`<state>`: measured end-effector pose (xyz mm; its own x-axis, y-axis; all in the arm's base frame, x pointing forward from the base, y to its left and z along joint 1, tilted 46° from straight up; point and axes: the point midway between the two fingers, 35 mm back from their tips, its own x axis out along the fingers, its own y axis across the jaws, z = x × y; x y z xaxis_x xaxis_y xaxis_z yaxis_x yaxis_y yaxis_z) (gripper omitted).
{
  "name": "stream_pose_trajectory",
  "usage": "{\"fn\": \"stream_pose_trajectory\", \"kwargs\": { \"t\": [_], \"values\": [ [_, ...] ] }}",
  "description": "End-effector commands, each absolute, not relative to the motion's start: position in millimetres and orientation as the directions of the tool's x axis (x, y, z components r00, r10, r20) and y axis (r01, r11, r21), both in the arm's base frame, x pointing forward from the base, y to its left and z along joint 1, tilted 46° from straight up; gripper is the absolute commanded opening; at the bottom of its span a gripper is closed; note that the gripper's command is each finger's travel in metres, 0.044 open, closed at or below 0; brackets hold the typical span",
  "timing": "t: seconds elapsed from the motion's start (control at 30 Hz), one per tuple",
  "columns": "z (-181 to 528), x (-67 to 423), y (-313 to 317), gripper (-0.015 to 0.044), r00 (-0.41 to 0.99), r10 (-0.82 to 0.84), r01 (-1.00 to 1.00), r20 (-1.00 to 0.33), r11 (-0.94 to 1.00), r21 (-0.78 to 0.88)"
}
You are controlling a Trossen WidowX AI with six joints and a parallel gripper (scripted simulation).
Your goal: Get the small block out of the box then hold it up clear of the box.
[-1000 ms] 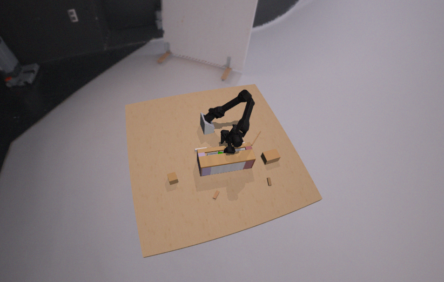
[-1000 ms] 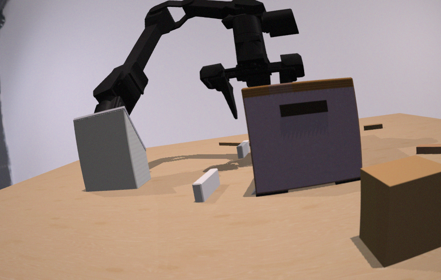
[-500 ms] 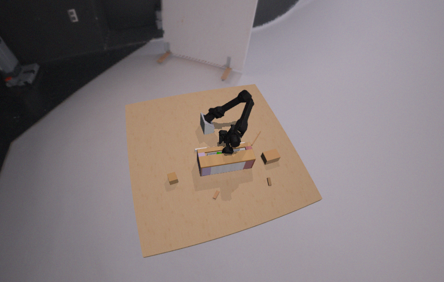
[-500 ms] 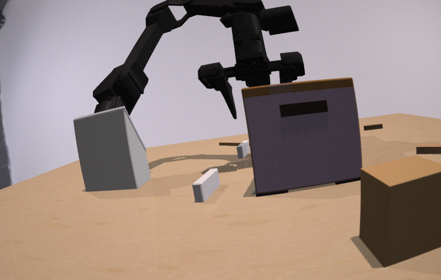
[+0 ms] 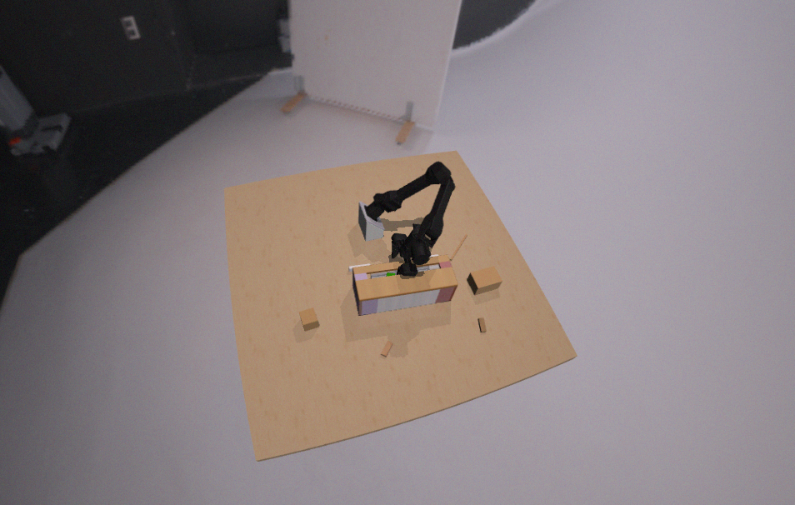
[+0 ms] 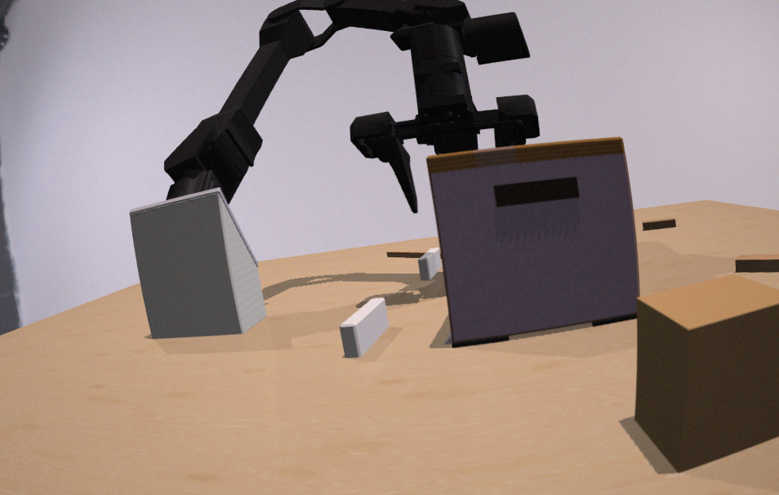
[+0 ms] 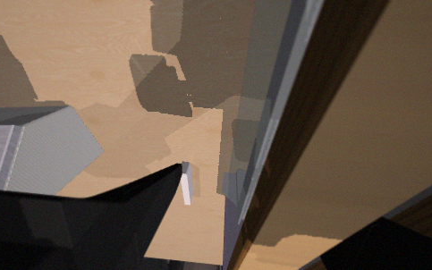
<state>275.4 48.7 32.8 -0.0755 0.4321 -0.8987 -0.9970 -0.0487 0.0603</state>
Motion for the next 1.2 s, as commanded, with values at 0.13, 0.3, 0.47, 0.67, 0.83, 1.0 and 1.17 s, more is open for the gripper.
{"fn": "stream_pose_trajectory", "kwargs": {
  "t": [0.13,0.3,0.47,0.67,0.83,1.0,1.17],
  "values": [
    [33,277,48,0.04,-0.074,0.43,-0.997,-0.9,-0.044,0.061],
    [29,277,44,0.04,-0.074,0.43,-0.997,-0.9,-0.044,0.061],
    [26,276,41,0.04,-0.074,0.429,-0.997,-0.9,-0.044,0.061],
    [21,276,37,0.04,-0.074,0.429,-0.997,-0.9,-0.044,0.061],
    [18,276,33,0.04,-0.074,0.429,-0.997,-0.9,-0.044,0.061],
    [14,276,29,0.04,-0.074,0.429,-0.997,-0.9,-0.044,0.061],
    [8,276,24,0.04,-0.074,0.429,-0.997,-0.901,-0.044,0.061]
  ]
}}
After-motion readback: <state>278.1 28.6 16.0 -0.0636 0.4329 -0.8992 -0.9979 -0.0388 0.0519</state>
